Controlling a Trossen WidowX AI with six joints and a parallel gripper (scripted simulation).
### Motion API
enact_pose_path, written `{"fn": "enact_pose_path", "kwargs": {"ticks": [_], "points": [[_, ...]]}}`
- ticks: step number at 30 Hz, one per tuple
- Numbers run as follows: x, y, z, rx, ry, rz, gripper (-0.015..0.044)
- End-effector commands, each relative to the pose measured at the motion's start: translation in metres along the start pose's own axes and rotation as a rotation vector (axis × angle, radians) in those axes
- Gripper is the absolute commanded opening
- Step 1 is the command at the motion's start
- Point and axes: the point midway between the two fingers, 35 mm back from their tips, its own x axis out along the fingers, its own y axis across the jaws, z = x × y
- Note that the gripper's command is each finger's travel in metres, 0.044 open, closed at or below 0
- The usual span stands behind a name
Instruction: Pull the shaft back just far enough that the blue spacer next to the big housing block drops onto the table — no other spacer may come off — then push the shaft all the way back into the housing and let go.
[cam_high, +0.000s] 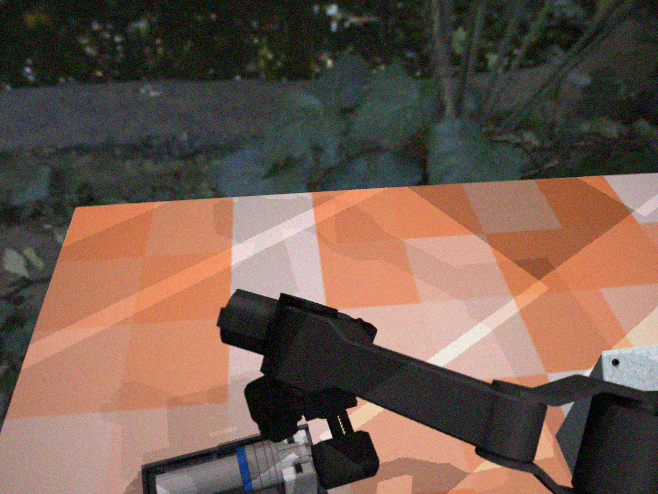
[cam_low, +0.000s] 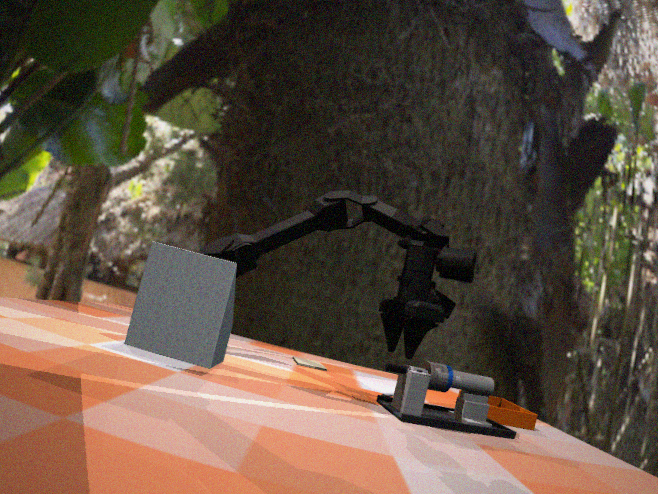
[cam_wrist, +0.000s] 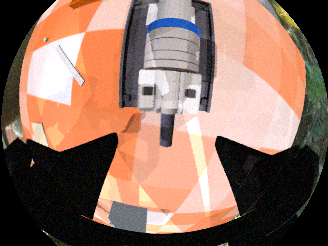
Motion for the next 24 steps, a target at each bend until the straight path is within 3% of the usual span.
{"fn": "enact_pose_path", "kwargs": {"ticks": [1, 24], "points": [[0.000, 0.000, 0.000, 0.008, 0.005, -0.002, 0.0440], [0.012, -0.001, 0.000, 0.008, 0.005, -0.002, 0.0440]]}}
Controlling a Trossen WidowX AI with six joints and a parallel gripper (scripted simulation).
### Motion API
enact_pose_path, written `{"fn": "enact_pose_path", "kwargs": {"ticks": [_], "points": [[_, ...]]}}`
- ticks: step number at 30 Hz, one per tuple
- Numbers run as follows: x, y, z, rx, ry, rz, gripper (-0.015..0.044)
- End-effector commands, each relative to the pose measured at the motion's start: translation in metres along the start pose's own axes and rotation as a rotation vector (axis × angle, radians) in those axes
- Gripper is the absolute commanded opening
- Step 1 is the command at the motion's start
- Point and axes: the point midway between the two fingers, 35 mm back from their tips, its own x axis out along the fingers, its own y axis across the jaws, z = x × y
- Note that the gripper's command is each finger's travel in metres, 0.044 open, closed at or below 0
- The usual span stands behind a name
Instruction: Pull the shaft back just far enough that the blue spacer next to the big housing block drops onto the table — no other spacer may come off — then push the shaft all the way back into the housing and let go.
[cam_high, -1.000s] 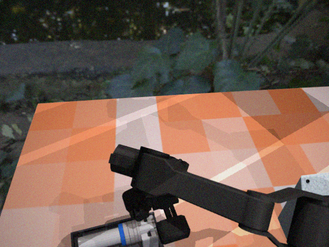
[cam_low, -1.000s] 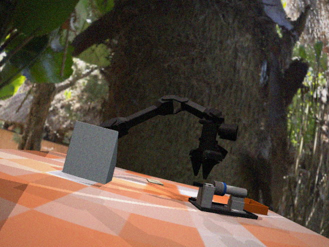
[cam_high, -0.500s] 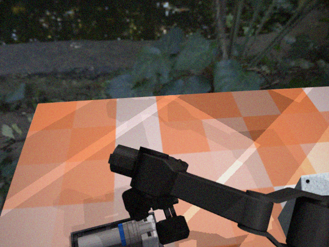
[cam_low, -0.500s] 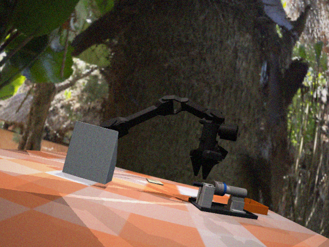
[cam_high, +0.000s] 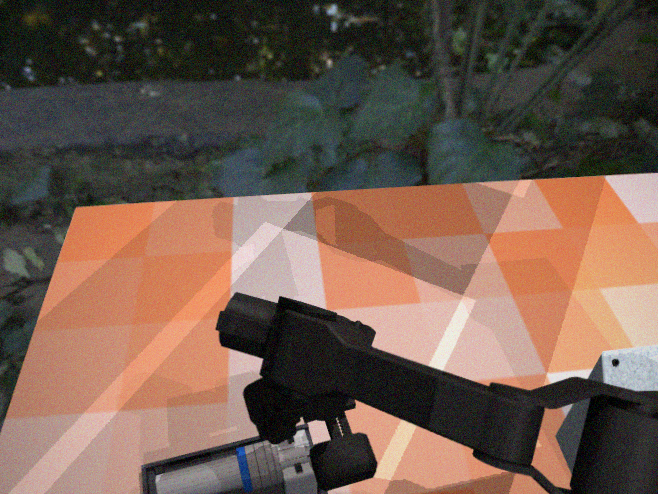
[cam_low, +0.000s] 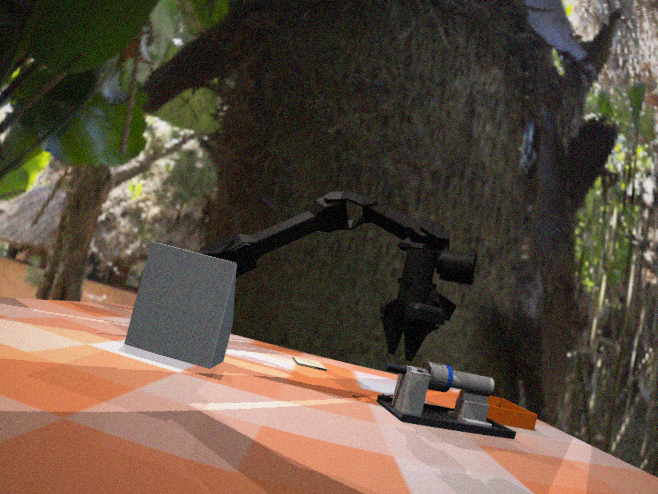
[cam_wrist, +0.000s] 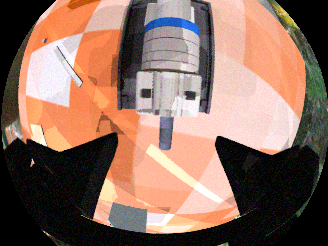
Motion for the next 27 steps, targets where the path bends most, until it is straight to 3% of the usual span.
{"fn": "enact_pose_path", "kwargs": {"ticks": [1, 27], "points": [[0.010, 0.000, -0.002, 0.004, 0.007, 0.002, 0.0440], [0.038, 0.001, -0.003, 0.004, 0.007, 0.004, 0.0440]]}}
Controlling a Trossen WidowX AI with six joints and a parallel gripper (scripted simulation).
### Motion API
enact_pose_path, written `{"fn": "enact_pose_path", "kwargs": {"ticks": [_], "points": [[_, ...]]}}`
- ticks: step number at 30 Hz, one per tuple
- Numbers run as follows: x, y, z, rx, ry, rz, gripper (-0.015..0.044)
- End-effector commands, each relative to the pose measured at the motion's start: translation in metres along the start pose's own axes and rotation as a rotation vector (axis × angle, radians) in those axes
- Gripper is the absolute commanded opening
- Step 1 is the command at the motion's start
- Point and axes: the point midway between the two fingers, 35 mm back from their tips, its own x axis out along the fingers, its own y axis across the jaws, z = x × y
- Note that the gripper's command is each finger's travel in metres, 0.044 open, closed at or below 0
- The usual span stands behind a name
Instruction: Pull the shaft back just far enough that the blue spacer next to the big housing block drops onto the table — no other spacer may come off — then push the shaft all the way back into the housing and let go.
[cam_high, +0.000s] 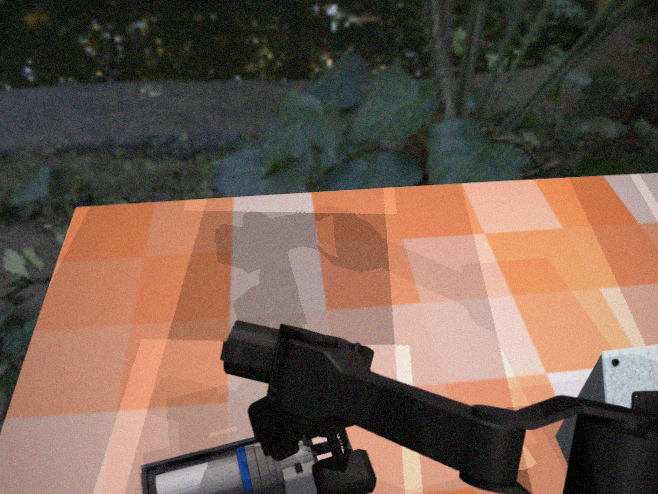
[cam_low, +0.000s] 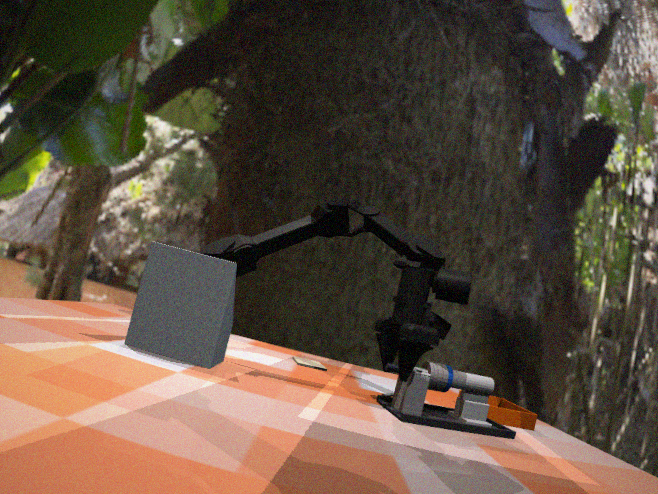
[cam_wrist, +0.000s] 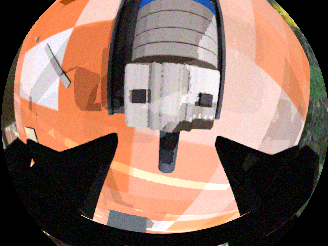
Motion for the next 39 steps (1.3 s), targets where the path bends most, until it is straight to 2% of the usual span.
{"fn": "enact_pose_path", "kwargs": {"ticks": [1, 29, 39], "points": [[0.002, 0.000, -0.001, 0.004, 0.000, 0.005, 0.0440], [0.002, 0.000, -0.001, 0.004, 0.000, 0.005, 0.0440], [0.015, 0.001, -0.001, 0.005, 0.000, 0.005, 0.0440]]}}
